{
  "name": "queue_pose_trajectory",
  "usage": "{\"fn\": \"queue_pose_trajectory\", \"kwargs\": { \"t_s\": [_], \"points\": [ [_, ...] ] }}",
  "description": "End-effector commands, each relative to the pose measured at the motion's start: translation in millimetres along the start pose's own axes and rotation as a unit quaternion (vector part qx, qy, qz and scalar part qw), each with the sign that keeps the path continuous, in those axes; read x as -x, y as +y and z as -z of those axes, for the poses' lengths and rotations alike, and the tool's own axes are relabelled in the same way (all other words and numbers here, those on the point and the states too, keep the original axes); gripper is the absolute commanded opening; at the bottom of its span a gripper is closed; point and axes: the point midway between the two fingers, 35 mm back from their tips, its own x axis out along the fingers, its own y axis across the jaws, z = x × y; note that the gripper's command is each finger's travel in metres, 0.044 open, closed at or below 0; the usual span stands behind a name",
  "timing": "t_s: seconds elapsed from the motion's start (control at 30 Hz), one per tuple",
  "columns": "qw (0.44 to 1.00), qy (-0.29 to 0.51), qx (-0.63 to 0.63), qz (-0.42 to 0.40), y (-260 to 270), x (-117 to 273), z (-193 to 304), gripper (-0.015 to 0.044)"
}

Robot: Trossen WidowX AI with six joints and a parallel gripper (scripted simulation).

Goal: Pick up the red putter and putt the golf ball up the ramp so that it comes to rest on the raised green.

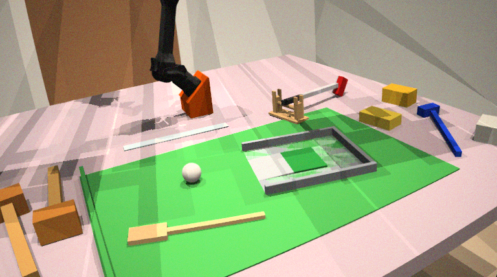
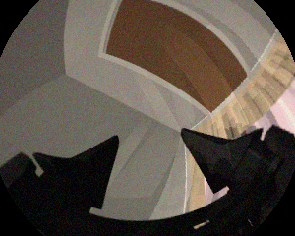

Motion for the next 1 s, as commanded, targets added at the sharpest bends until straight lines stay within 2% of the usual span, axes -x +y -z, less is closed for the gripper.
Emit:
{"fn": "queue_pose_trajectory", "kwargs": {
  "t_s": [0.0, 0.13, 0.3, 0.5, 0.73, 0.97],
  "points": [
    [1.0, 0.002, 0.001, 0.0, 0, -1, 1, 0.0426],
    [0.999, 0.041, 0.03, 0.001, -2, -14, 31, 0.044],
    [0.986, 0.138, 0.098, -0.007, -8, -35, 109, 0.044],
    [0.952, 0.25, 0.176, -0.028, -16, -36, 205, 0.044],
    [0.884, 0.377, 0.265, -0.076, -28, 0, 316, 0.044],
    [0.788, 0.489, 0.345, -0.146, -43, 72, 411, 0.044]
  ]
}}
